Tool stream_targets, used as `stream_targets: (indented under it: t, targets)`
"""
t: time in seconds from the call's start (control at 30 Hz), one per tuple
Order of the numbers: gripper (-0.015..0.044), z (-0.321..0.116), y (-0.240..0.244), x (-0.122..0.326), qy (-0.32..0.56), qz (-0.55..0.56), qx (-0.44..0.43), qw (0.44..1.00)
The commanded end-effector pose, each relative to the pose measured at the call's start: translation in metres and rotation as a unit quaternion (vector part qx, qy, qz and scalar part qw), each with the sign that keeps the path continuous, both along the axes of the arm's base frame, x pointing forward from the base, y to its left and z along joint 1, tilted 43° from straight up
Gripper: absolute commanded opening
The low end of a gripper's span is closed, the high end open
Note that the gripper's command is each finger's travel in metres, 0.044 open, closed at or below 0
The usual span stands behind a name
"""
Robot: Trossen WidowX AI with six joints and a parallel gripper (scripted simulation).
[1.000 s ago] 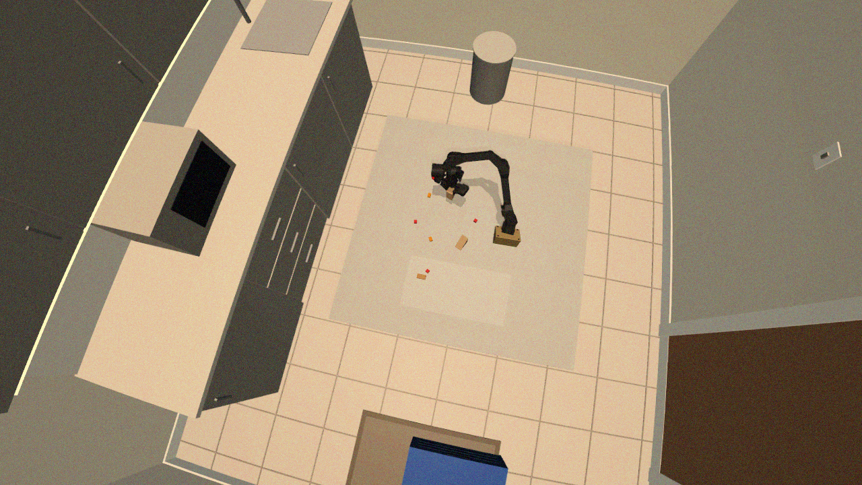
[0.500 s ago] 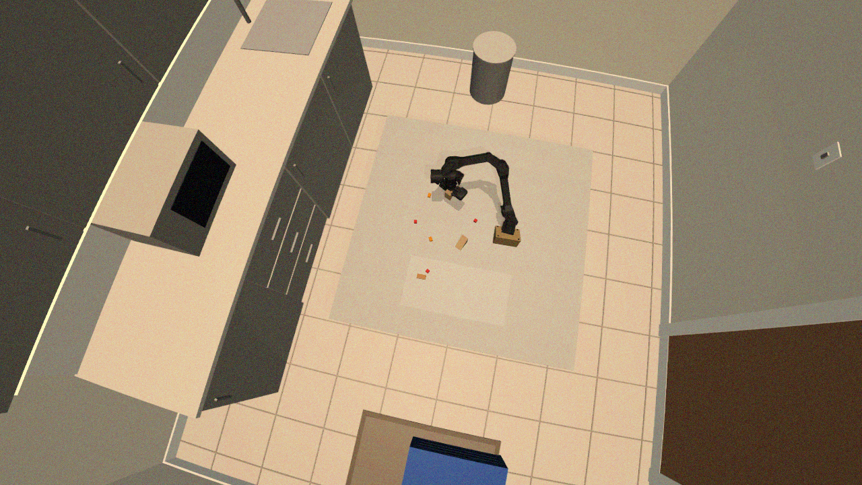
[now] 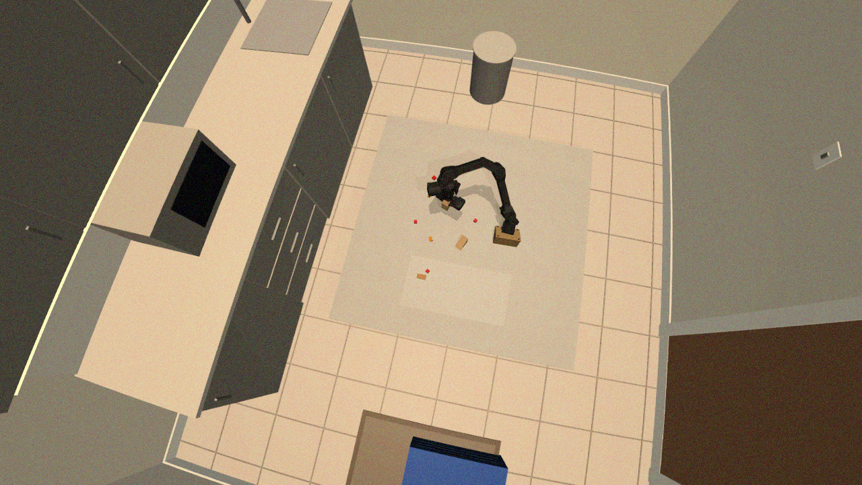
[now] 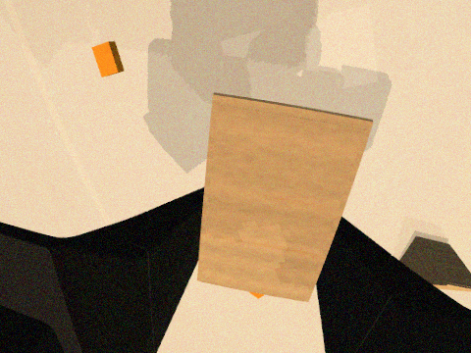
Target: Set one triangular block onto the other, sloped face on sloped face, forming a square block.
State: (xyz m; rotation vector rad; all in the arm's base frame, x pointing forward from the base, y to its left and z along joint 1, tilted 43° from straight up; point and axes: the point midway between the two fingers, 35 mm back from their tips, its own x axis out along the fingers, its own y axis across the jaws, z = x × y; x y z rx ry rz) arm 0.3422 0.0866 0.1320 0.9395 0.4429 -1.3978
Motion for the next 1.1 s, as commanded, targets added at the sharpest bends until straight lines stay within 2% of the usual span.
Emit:
stream_targets:
  t: [0.0, 1.07]
  targets:
    - [0.0, -0.013, 0.019, -0.006, 0.011, 0.011, 0.004, 1.0]
    - [0.0, -0.089, 0.133, -0.067, 0.004, -0.01, 0.008, 1.0]
